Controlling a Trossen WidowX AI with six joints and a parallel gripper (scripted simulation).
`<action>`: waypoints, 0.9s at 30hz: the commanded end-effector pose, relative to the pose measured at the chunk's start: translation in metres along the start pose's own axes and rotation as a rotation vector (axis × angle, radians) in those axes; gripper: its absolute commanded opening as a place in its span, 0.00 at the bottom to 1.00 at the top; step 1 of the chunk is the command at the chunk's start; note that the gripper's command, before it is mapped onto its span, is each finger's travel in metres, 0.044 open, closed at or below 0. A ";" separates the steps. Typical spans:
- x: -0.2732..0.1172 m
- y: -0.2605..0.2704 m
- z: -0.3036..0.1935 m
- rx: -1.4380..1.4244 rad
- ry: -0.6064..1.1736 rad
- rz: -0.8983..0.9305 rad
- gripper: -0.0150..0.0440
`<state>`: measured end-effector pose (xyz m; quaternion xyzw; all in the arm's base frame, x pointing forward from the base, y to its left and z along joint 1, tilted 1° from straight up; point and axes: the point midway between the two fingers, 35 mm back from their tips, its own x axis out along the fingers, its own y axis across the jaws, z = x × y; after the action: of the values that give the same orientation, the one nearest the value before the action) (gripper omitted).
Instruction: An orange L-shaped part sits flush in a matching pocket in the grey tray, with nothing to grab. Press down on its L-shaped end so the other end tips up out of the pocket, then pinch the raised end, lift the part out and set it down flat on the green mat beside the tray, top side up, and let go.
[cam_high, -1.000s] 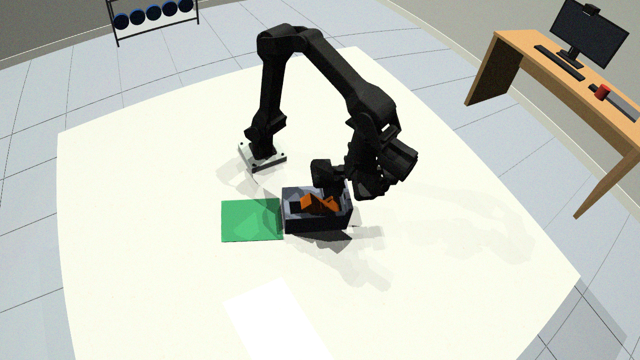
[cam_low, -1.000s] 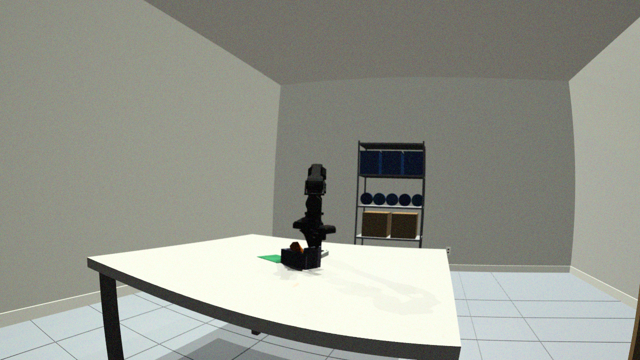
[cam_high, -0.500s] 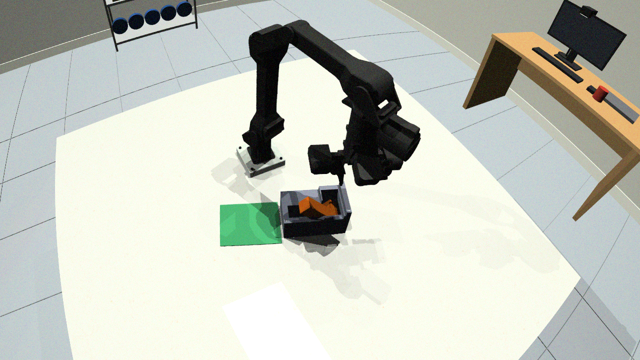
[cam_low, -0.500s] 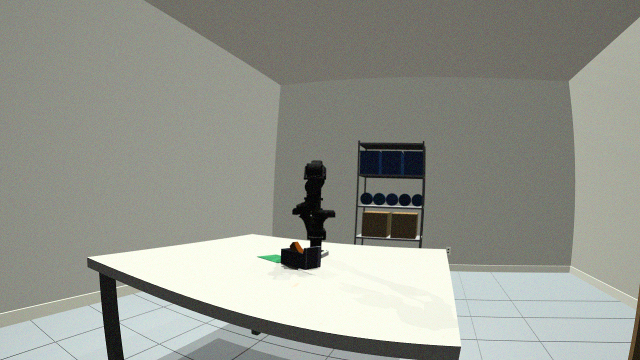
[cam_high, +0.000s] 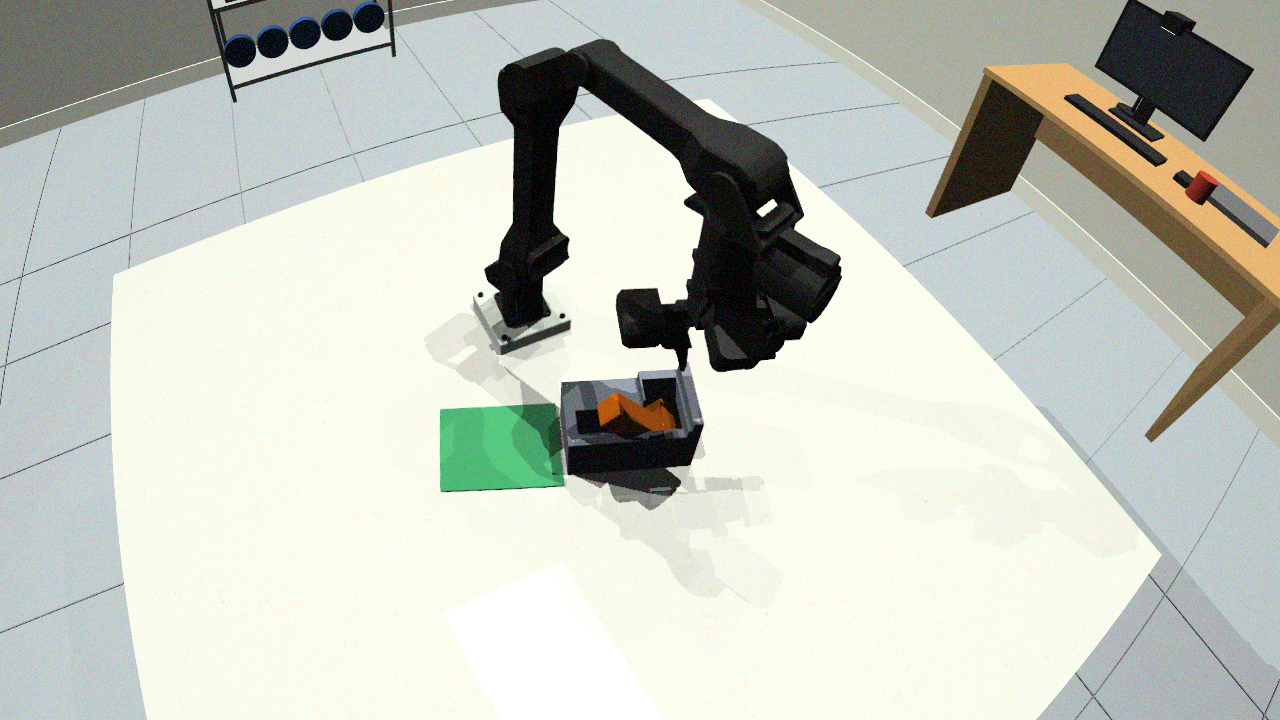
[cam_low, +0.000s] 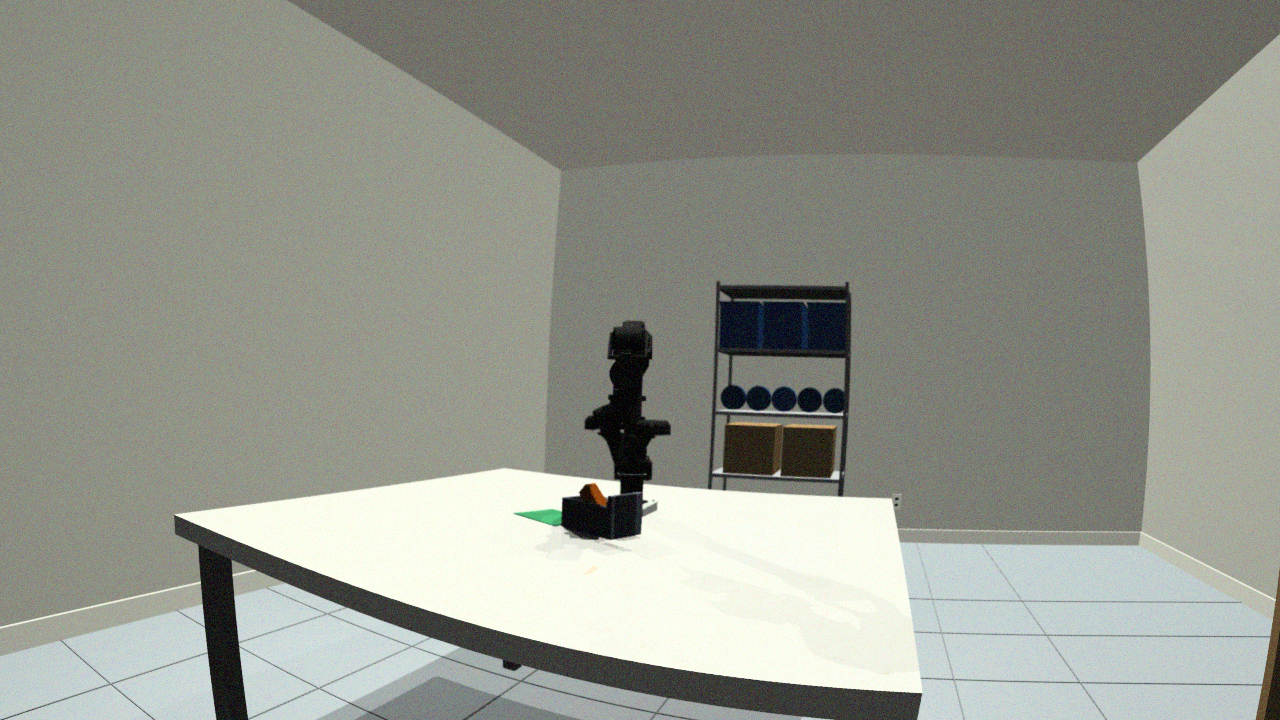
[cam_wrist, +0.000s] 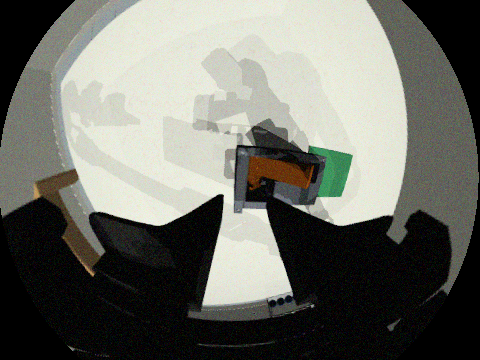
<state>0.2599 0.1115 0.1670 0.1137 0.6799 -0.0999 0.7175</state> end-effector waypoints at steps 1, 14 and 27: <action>0.000 0.000 0.001 -0.013 -0.002 0.001 0.60; -0.002 -0.047 0.010 -0.945 0.005 -0.008 0.73; -0.004 -0.077 0.010 -1.576 0.016 -0.009 0.73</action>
<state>0.2550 0.0471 0.1657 -0.3464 0.6091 0.3294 0.6328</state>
